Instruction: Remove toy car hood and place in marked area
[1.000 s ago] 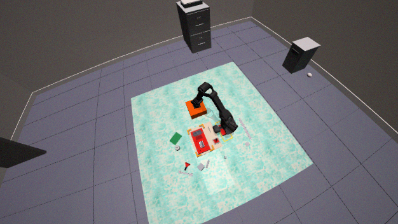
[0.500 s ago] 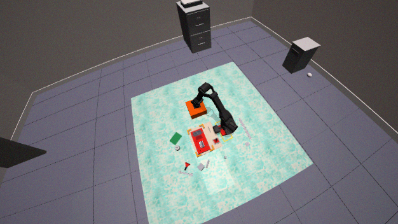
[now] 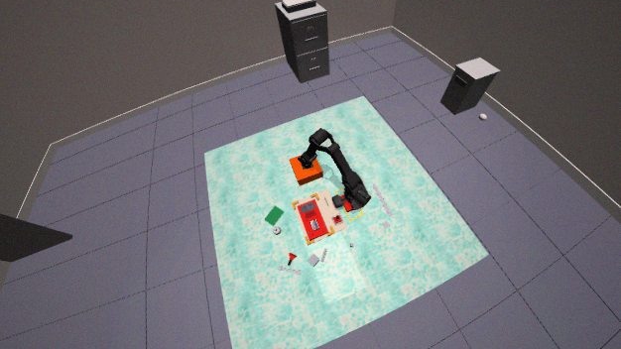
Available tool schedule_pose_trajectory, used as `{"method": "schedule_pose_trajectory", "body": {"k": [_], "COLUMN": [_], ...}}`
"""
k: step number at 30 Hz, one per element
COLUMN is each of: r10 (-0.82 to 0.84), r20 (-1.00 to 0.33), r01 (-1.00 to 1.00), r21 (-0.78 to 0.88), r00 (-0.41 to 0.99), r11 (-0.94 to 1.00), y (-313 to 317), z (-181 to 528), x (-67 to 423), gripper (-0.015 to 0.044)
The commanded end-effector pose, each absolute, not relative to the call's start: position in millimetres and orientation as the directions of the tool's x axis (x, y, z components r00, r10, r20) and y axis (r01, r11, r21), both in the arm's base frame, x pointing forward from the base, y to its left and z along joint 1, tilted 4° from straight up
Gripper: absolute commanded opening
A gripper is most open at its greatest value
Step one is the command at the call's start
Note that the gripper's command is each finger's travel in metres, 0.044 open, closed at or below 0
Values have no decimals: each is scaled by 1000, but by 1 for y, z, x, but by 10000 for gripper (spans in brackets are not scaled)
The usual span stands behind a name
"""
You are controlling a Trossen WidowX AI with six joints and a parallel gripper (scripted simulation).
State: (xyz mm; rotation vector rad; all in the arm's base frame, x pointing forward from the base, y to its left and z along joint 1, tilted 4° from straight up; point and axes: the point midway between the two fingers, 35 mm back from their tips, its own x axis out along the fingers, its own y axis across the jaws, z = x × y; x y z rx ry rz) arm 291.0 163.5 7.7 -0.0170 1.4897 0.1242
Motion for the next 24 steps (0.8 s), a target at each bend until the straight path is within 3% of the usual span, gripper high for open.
{"method": "schedule_pose_trajectory", "body": {"k": [1, 11, 24], "r10": [73, 69, 69], "r20": [-994, -994, -994], "r01": [-93, -93, -93], "r21": [65, 62, 61], "r00": [76, 81, 81], "r11": [993, 994, 994], "y": [164, 159, 159], "z": [8, 77, 79], "x": [291, 286, 285], "gripper": [440, 440, 440]}}
